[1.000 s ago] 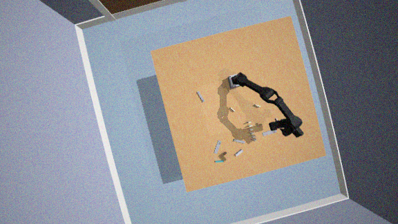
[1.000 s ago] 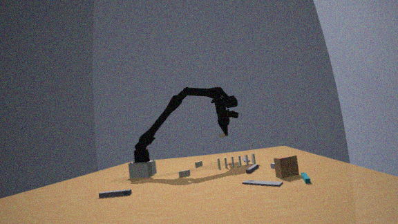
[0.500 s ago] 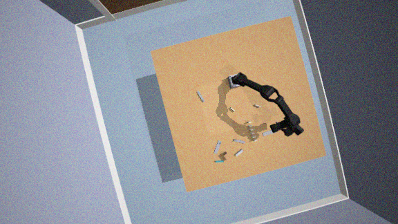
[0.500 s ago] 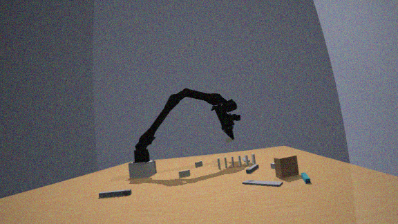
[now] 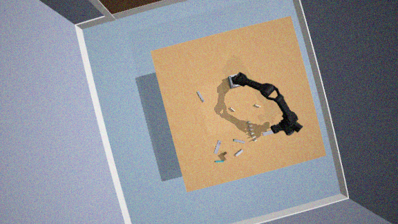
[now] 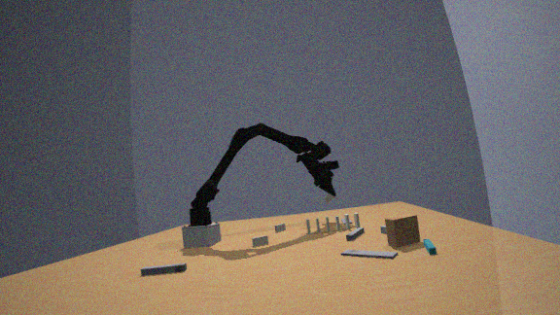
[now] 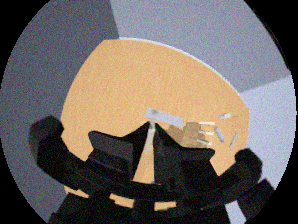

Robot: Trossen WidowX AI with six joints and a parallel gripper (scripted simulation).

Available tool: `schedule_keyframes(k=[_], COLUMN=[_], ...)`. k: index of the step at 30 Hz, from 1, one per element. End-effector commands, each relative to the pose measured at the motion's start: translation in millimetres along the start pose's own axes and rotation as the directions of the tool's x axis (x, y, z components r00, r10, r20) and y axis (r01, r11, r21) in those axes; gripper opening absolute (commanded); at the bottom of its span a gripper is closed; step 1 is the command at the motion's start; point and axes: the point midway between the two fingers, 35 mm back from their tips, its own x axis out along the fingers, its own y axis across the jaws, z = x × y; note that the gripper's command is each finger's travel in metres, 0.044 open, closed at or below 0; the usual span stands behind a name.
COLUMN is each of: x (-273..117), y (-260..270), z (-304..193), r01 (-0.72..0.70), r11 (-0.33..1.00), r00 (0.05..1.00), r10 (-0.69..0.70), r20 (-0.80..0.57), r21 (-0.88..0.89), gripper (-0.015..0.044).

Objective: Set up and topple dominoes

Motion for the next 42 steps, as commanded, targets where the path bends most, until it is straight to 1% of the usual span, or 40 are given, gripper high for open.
schedule_keyframes(k=[1,20,42], x=[3,12,-1], y=[3,14,13], z=[3,3,-16], r01=[0.004,0.016,0.043], r11=[1.0,1.0,0.999], r00=[0.998,0.948,0.825], r10=[-0.003,-0.011,-0.045], r20=[0.065,0.317,0.563], r21=[-0.012,-0.013,0.016], gripper=[0.002,0.002,0.002])
